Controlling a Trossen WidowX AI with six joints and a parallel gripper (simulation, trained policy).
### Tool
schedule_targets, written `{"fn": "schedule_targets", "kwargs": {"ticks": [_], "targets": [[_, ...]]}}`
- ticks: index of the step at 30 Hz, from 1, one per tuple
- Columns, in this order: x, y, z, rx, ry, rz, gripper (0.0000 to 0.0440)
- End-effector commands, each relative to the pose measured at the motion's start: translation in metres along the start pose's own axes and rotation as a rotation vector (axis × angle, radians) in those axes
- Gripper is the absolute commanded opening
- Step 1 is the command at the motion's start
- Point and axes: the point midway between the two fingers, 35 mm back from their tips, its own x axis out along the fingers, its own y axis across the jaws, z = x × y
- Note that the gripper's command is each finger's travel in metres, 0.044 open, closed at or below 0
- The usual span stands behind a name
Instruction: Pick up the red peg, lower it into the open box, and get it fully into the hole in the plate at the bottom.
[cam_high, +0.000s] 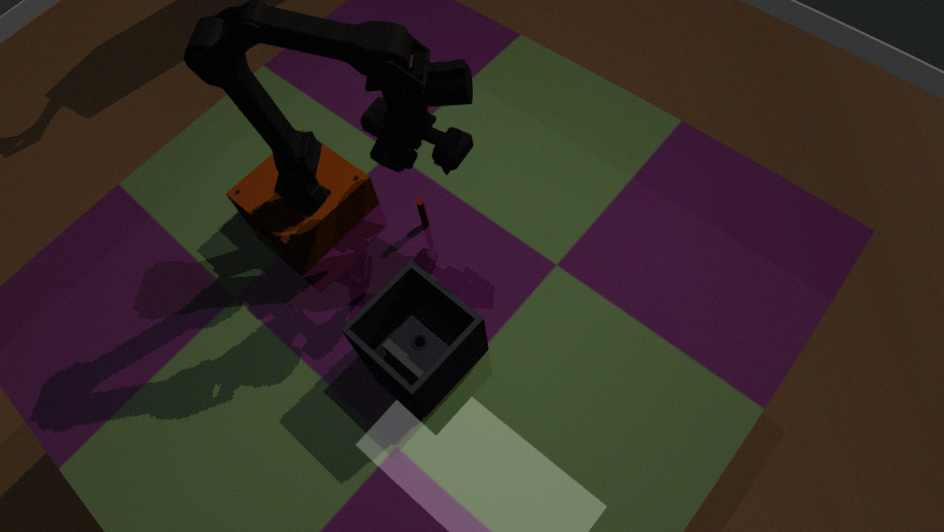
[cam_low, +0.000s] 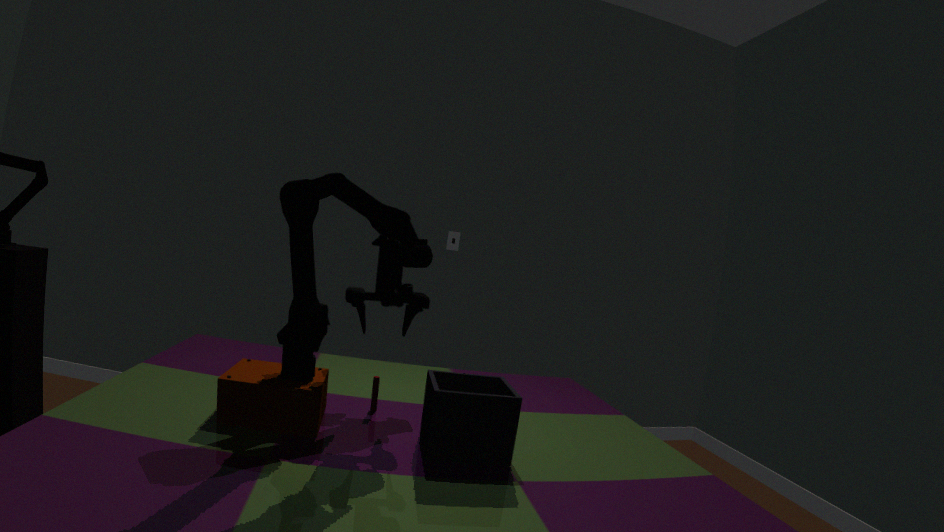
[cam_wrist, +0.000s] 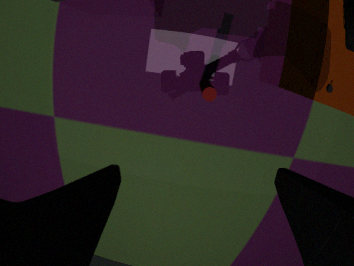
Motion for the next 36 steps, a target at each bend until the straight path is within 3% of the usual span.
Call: {"fn": "schedule_targets", "kwargs": {"ticks": [1, 17, 36], "targets": [[0.012, -0.006, 0.005, -0.035, -0.038, -0.042, 0.044], [0.058, -0.022, 0.023, -0.172, -0.163, -0.138, 0.044], [0.116, -0.023, 0.042, -0.203, -0.232, -0.131, 0.0404]]}}
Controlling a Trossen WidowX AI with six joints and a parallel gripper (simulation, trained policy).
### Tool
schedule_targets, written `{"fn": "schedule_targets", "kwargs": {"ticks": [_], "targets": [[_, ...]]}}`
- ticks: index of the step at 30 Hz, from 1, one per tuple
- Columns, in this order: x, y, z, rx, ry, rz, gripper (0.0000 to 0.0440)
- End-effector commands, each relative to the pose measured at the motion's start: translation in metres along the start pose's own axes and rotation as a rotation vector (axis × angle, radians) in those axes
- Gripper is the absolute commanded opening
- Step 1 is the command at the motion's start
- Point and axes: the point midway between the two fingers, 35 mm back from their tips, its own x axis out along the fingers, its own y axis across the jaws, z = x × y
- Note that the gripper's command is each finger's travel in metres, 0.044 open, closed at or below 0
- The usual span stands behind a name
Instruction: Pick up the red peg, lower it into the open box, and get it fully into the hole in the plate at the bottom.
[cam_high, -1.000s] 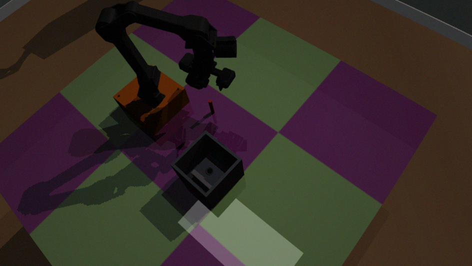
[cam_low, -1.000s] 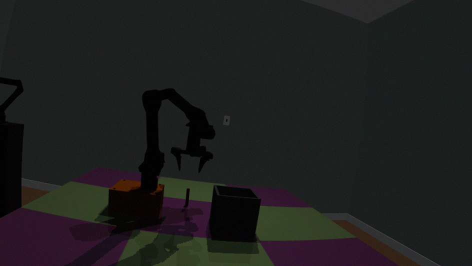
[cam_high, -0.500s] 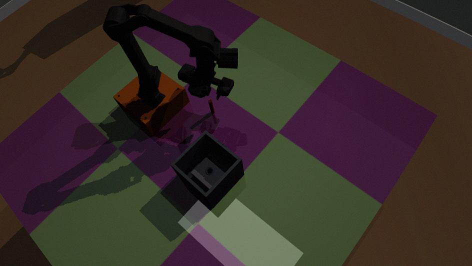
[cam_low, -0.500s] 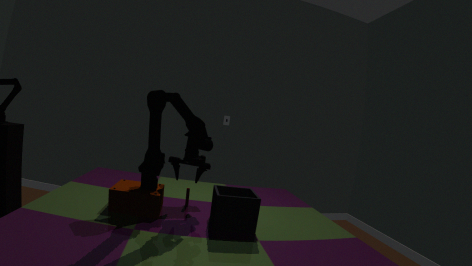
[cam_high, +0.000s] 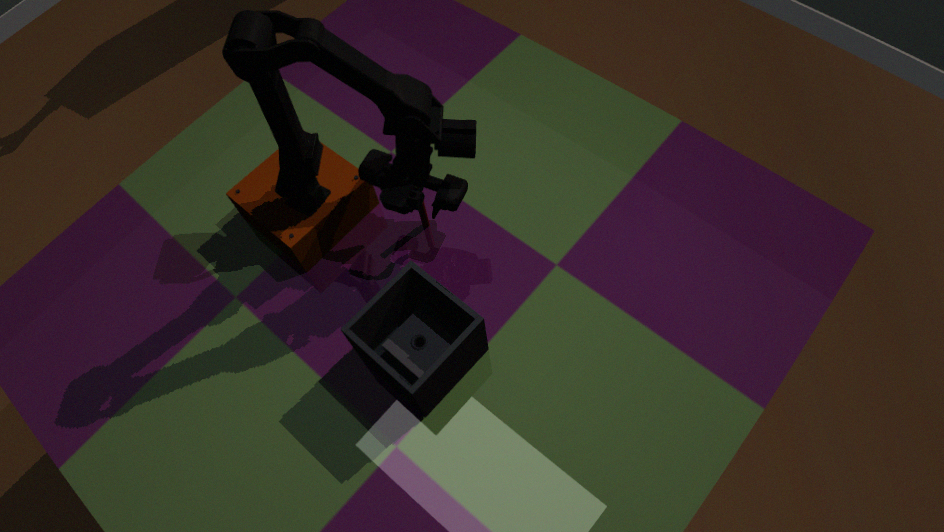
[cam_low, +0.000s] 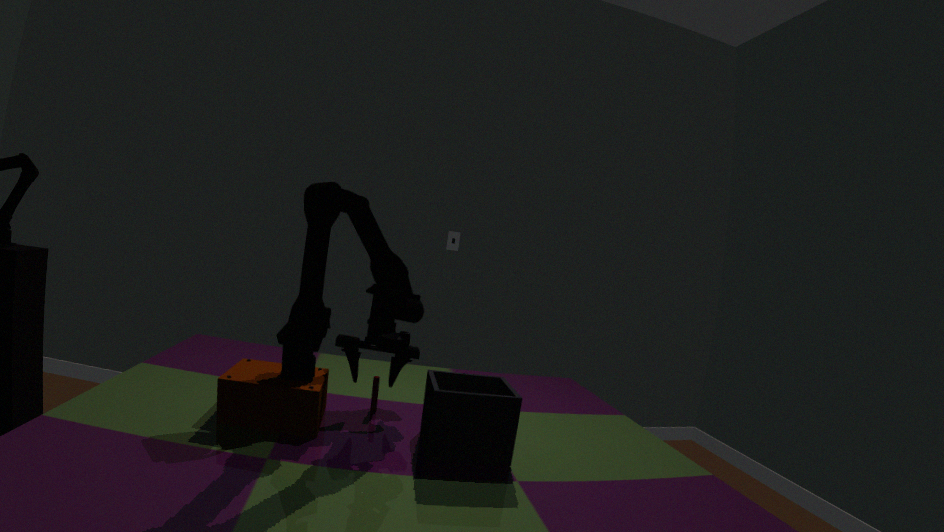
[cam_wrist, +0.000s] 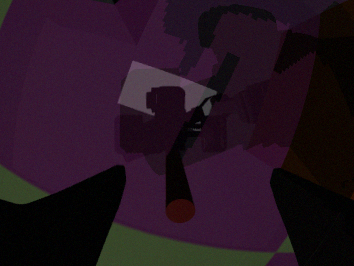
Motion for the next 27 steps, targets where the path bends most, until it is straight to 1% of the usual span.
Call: {"fn": "schedule_targets", "kwargs": {"ticks": [1, 4, 6, 14, 20, 27], "targets": [[0.011, -0.002, 0.001, 0.0, -0.013, -0.006, 0.04], [0.018, -0.001, 0.001, 0.003, -0.017, -0.001, 0.0381], [0.022, 0.0, 0.0, 0.001, -0.016, 0.004, 0.0348], [0.035, 0.011, -0.009, -0.029, 0.003, 0.023, 0.0144], [0.04, 0.02, -0.016, -0.07, 0.019, 0.046, 0.0013], [0.025, 0.03, -0.012, -0.056, 0.029, 0.098, 0.0001]]}}
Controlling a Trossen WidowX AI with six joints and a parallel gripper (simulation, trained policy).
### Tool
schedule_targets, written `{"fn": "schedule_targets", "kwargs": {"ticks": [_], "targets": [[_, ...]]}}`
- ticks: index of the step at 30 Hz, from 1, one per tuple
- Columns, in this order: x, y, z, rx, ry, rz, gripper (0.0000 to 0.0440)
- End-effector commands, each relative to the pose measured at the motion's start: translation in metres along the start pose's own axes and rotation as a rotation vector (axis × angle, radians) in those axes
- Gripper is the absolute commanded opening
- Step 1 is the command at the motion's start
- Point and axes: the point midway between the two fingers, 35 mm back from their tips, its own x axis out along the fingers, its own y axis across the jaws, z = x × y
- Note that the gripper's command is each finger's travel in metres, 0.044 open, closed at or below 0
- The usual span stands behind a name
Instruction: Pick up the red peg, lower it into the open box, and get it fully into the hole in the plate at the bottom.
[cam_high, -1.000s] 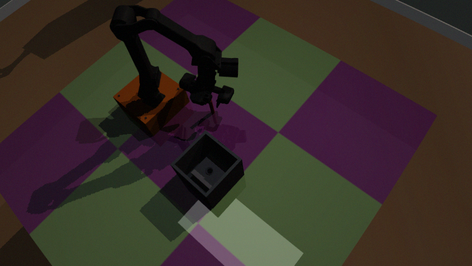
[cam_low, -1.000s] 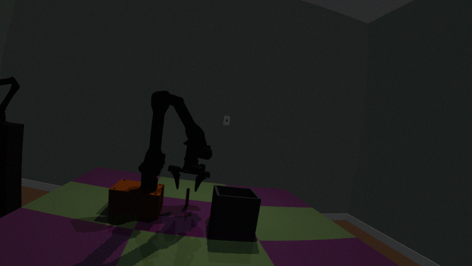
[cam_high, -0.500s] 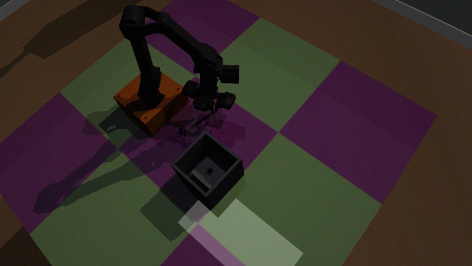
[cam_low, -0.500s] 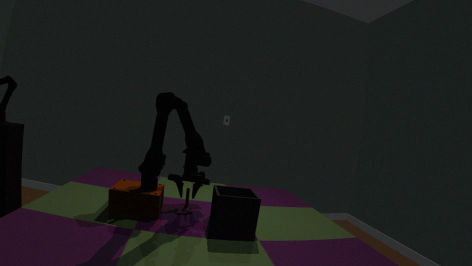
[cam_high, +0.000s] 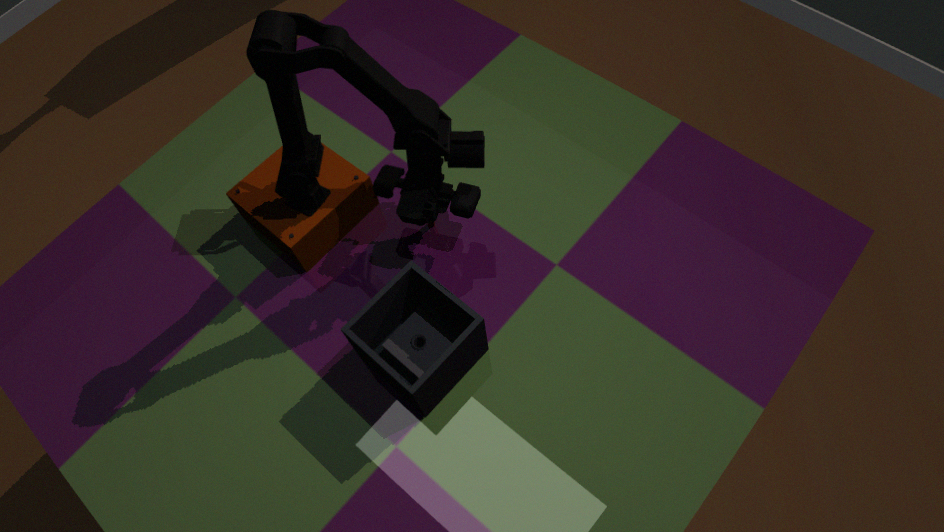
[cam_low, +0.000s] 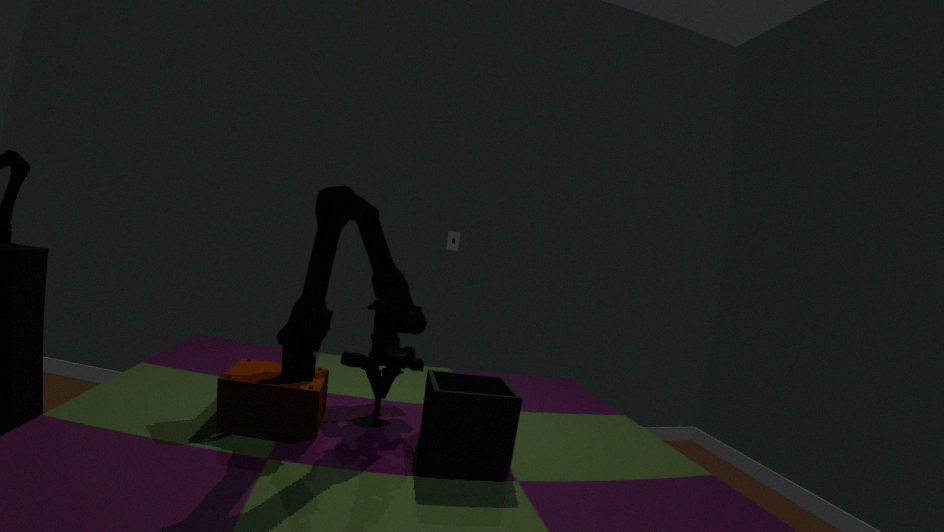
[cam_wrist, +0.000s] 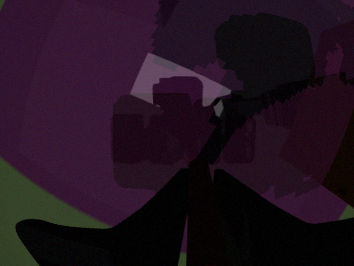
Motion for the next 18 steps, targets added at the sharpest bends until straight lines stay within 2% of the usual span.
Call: {"fn": "schedule_targets", "kwargs": {"ticks": [1, 18], "targets": [[-0.009, 0.007, 0.001, 0.006, 0.007, 0.035, 0.0], [-0.068, 0.042, 0.014, 0.028, 0.053, 0.195, 0.0]]}}
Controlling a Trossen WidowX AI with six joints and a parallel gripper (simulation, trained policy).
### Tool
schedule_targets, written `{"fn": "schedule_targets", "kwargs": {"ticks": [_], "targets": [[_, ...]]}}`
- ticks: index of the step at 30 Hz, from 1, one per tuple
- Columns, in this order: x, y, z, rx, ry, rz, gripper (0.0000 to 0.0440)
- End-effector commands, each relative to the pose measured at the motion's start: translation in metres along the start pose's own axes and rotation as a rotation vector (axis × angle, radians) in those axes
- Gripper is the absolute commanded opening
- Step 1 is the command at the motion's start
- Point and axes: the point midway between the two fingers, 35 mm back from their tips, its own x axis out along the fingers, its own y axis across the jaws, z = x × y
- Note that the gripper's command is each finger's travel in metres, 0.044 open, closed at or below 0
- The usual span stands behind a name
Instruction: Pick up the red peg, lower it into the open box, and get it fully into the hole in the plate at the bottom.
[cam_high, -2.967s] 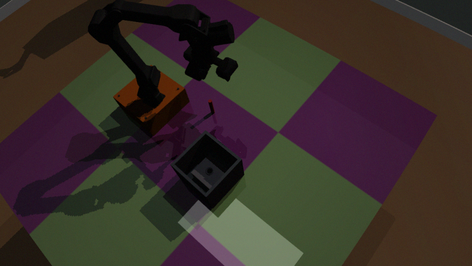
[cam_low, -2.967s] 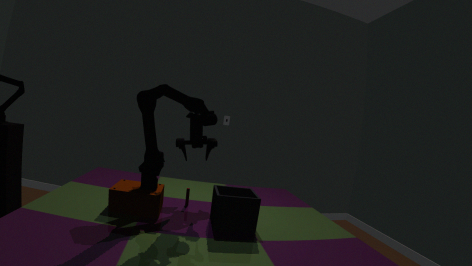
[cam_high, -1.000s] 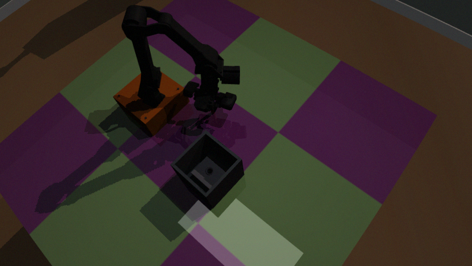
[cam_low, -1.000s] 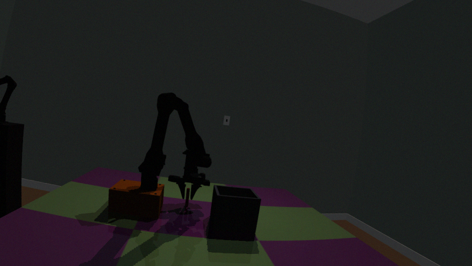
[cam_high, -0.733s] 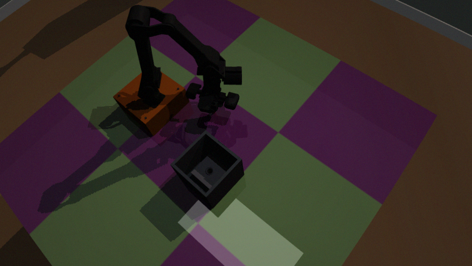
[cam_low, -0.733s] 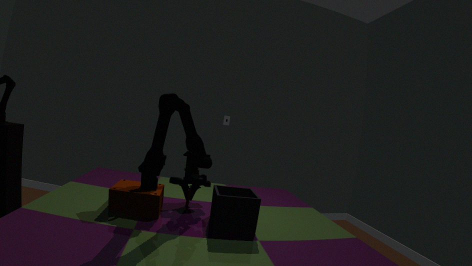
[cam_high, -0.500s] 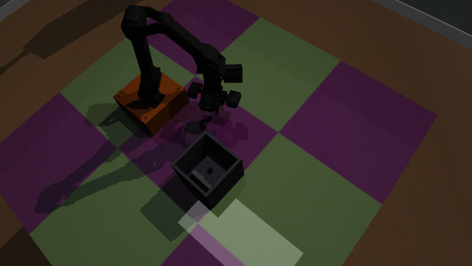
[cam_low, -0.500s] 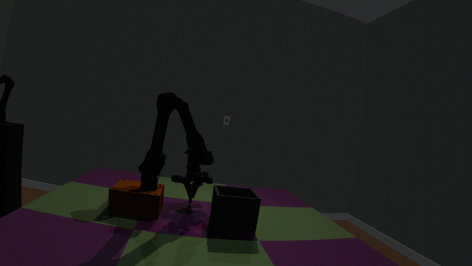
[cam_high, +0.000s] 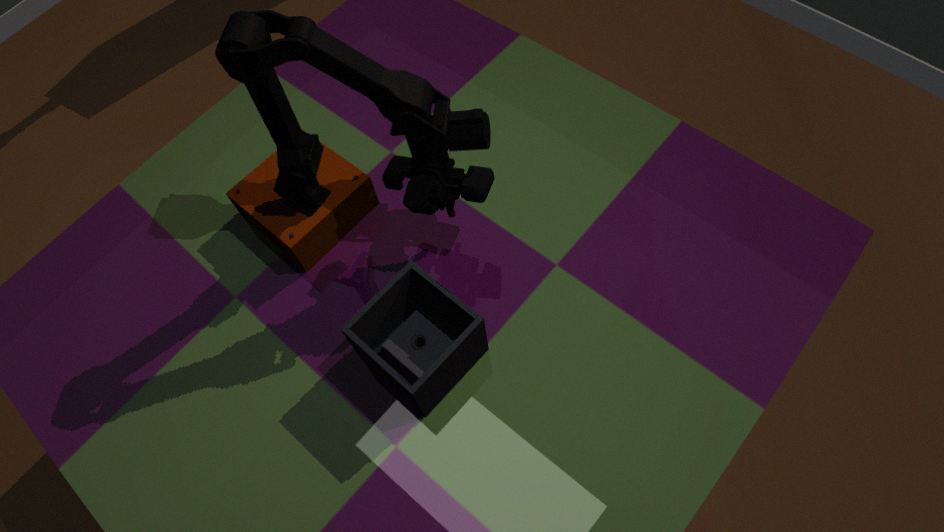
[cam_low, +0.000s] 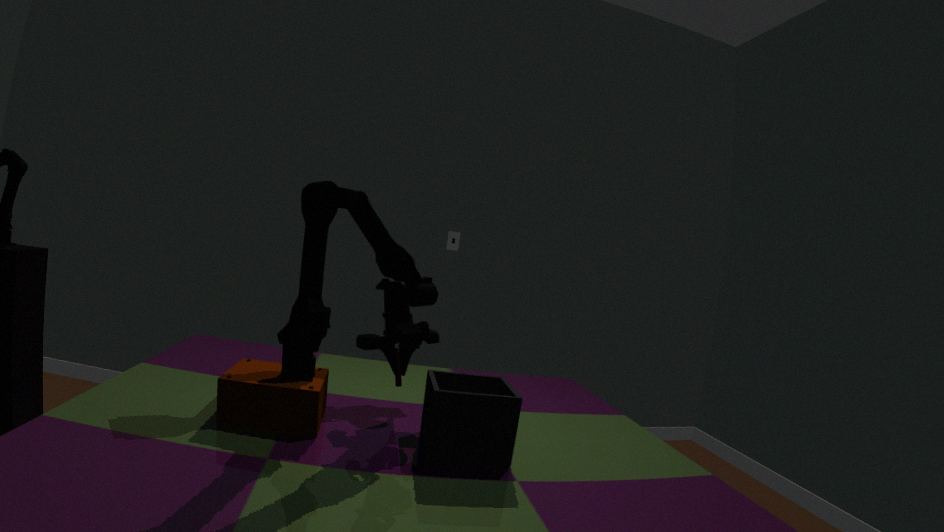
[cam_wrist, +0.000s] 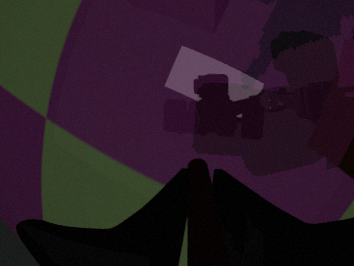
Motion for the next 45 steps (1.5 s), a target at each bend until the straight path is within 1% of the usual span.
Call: {"fn": "schedule_targets", "kwargs": {"ticks": [1, 9, 15, 21, 32, 45], "targets": [[-0.014, 0.011, 0.004, -0.001, 0.007, 0.036, 0.0], [-0.044, 0.031, 0.024, -0.007, -0.013, 0.093, 0.0], [-0.066, 0.039, 0.045, -0.011, -0.036, 0.105, 0.0], [-0.081, 0.044, 0.069, -0.003, -0.065, 0.105, 0.0], [-0.09, 0.044, 0.113, 0.028, -0.113, 0.083, 0.0], [-0.087, 0.041, 0.155, 0.055, -0.131, 0.038, 0.0]]}}
